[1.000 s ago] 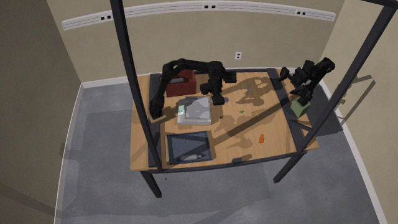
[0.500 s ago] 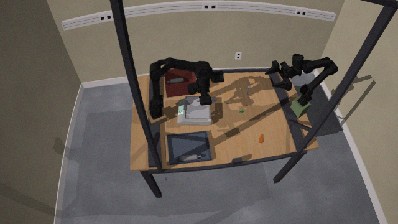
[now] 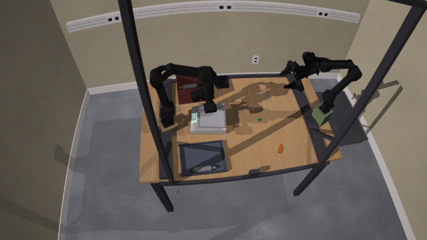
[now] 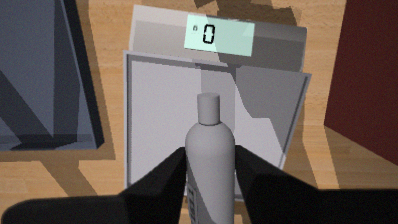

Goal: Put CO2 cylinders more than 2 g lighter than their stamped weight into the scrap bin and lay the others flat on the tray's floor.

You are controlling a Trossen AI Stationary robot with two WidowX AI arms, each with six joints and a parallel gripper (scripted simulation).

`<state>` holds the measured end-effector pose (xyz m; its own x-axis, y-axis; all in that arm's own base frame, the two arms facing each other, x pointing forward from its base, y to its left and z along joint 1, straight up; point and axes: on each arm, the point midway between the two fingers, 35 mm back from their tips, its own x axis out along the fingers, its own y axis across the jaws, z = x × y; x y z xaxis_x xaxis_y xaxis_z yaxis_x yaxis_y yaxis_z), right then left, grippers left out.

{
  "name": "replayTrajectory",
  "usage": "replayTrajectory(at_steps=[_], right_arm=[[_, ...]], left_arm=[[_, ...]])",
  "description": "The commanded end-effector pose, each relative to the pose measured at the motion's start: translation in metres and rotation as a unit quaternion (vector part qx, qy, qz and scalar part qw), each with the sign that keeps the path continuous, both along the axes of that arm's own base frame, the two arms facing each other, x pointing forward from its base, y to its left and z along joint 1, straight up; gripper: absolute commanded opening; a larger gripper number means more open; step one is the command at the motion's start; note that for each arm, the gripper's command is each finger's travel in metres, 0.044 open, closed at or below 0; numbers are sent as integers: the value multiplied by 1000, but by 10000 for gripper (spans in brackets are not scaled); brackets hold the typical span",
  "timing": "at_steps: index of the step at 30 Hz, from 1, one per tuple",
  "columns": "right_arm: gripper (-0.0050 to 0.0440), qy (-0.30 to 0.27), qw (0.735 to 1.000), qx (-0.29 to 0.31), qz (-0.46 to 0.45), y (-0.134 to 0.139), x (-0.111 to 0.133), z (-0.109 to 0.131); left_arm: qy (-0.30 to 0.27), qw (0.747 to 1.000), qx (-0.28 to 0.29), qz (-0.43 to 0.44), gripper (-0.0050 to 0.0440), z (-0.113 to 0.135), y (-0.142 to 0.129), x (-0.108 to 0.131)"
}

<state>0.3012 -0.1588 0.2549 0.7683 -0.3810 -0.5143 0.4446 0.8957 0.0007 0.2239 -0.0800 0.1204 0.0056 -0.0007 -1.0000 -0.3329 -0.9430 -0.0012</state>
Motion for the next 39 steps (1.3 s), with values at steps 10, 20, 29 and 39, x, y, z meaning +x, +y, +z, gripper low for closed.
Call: replayTrajectory(at_steps=[10, 20, 29, 39], right_arm=[[440, -6, 1000, -4, -13, -36, 49, 0], [440, -7, 1000, -4, -19, -69, 101, -26], [440, -7, 1000, -4, -19, -72, 107, -30], [440, -6, 1000, -4, -16, -70, 104, -30]], left_arm=[[-4, 1000, 0, -1, -50, -15, 1, -1], [-5, 1000, 0, -1, -50, -23, 1, -1], [-8, 1000, -1, -1, -50, -22, 1, 0], [-11, 1000, -2, 0, -50, -34, 4, -7]])
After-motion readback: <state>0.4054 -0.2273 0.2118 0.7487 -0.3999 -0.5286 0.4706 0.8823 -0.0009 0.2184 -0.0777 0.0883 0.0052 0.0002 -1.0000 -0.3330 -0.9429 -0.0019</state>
